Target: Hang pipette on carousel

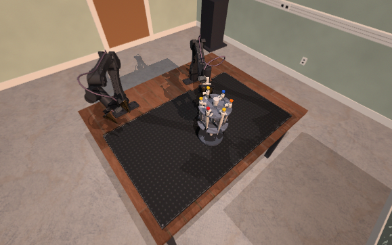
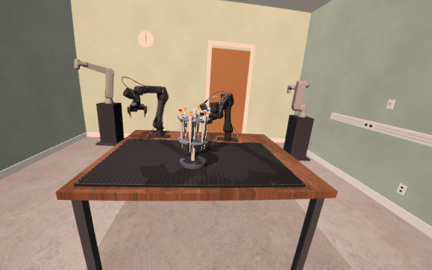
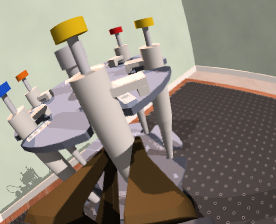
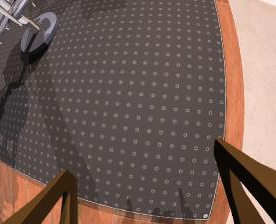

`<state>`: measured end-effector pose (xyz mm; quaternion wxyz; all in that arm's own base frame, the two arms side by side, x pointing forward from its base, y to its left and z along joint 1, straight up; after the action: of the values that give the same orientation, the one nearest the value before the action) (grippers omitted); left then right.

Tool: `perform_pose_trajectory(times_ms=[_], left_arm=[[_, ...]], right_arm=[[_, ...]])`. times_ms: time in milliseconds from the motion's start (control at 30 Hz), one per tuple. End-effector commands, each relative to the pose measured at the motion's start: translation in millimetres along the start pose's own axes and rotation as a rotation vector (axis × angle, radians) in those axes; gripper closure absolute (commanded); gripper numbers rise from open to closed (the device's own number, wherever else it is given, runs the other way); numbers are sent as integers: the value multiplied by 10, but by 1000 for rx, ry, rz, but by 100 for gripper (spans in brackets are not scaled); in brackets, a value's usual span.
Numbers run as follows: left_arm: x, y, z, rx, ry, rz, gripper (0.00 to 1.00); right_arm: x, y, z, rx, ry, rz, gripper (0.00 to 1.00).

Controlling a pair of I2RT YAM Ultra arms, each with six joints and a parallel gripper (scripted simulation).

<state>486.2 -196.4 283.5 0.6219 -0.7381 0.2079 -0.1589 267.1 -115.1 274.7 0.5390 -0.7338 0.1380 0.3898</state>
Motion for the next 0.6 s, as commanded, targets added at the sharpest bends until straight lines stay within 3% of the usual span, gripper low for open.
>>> perform_pose_trajectory(times_ms=[0, 567], left_arm=[[-42, -370, -10, 9, 13, -80, 88], [-19, -318, -7, 7, 12, -70, 88]], right_arm=[[-30, -52, -46, -14, 10, -24, 0], [-30, -52, -46, -14, 10, -24, 0]])
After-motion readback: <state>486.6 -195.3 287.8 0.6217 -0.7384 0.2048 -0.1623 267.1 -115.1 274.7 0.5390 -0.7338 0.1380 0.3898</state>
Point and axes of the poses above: on each arm, the point where the finger pads meet when closed, its own x axis out along the fingers, its own z axis across the jaws, y = z × x, the point moved 4 cm from there along -x, back along the fingers, and after that the axes turned 10 degrees about -x, right-handed, at the moved point
